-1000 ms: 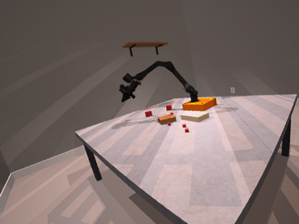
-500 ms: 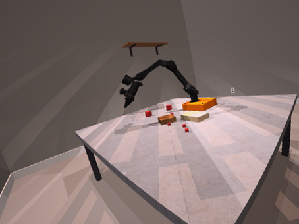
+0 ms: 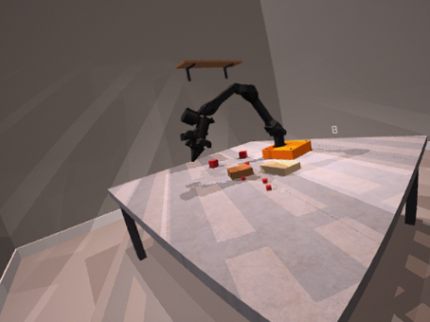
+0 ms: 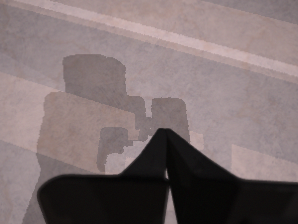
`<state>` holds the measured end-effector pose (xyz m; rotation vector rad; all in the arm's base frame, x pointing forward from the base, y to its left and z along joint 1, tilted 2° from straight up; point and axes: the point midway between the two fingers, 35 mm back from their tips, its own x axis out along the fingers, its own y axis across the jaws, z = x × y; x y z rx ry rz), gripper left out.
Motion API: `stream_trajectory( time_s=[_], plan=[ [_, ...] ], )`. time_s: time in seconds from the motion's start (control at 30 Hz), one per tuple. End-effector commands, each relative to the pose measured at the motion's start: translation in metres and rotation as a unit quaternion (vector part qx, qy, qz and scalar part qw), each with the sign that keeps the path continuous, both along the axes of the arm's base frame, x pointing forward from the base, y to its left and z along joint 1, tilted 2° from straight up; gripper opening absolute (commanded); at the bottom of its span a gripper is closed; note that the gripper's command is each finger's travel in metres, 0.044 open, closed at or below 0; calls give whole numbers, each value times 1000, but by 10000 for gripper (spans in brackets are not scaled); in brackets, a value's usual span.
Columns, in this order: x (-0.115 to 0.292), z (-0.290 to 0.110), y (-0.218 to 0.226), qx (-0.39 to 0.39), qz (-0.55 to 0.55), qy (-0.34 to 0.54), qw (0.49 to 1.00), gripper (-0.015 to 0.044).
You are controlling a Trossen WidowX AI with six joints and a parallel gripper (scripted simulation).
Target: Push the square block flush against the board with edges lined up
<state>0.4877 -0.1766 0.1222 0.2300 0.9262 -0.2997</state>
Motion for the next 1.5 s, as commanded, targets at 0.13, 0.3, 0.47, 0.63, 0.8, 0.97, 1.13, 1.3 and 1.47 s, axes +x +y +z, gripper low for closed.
stream_trajectory(
  time_s=[0.13, 0.3, 0.47, 0.63, 0.8, 0.97, 1.13, 1.3, 1.47],
  plan=[
    [4, -12, 78, -30, 122, 50, 991, 0],
    [1, -19, 123, -46, 197, 79, 976, 0],
    [-7, -26, 167, -63, 271, 105, 955, 0],
    [-19, -32, 209, -81, 344, 130, 926, 0],
    [-35, -38, 249, -99, 415, 153, 891, 0],
    [-53, -43, 284, -116, 480, 172, 852, 0],
    [-73, -47, 314, -131, 536, 188, 813, 0],
    [-94, -51, 342, -148, 591, 203, 766, 0],
    [-120, -54, 370, -166, 649, 218, 710, 0]
  ],
)
